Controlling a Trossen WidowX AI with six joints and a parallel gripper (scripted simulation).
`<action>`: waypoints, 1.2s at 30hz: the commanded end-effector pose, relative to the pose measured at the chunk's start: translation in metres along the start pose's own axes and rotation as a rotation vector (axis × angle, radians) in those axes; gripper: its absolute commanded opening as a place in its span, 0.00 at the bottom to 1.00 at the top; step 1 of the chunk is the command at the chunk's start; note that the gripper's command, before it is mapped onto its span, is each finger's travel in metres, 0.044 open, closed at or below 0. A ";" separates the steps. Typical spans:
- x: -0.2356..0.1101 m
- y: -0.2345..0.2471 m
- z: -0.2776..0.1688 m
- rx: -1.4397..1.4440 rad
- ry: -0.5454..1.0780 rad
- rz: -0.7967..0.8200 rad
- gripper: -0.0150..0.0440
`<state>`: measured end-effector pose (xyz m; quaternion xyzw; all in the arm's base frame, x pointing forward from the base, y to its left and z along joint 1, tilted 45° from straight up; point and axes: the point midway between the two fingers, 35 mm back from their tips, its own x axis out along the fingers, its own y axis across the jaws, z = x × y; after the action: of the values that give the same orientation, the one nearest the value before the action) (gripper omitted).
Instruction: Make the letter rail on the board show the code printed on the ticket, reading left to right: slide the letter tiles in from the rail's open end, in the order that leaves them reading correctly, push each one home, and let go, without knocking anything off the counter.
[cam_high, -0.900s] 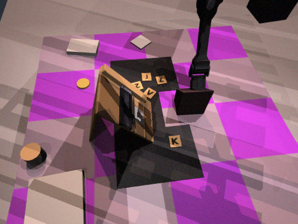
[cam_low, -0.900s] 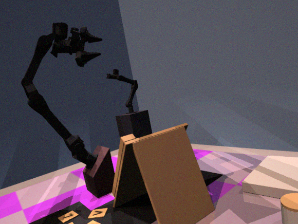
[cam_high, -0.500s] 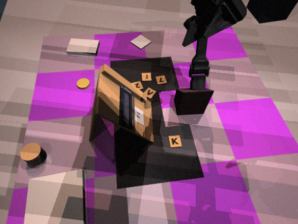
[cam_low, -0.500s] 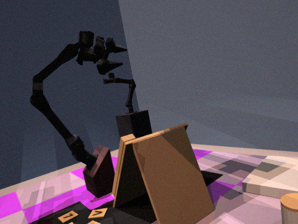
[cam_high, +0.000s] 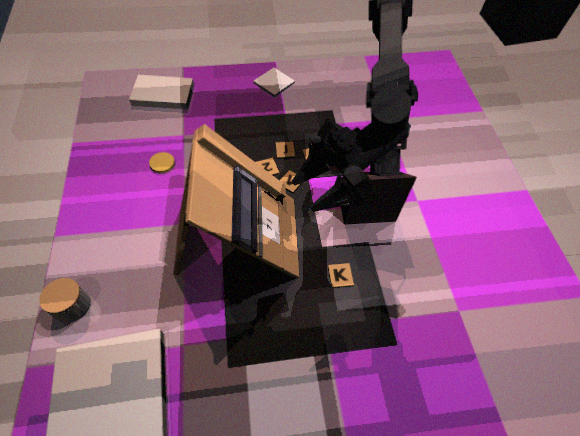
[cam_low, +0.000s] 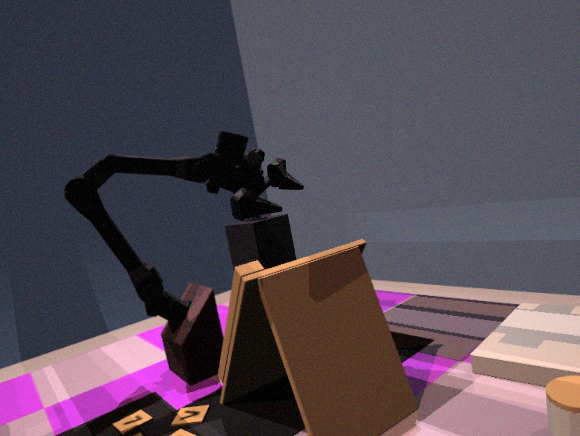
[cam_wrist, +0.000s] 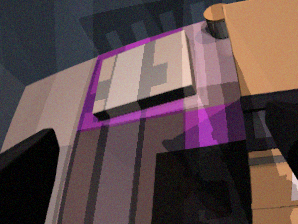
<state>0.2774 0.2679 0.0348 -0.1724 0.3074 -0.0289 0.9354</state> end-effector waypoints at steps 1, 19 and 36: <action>0.023 -0.038 -0.042 -0.081 -0.001 -0.103 1.00; 0.027 -0.166 -0.145 -0.318 0.022 -0.370 1.00; 0.021 -0.121 -0.044 -1.211 0.369 0.042 1.00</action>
<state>0.2644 0.1202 -0.0075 -0.5853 0.4019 0.0269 0.7037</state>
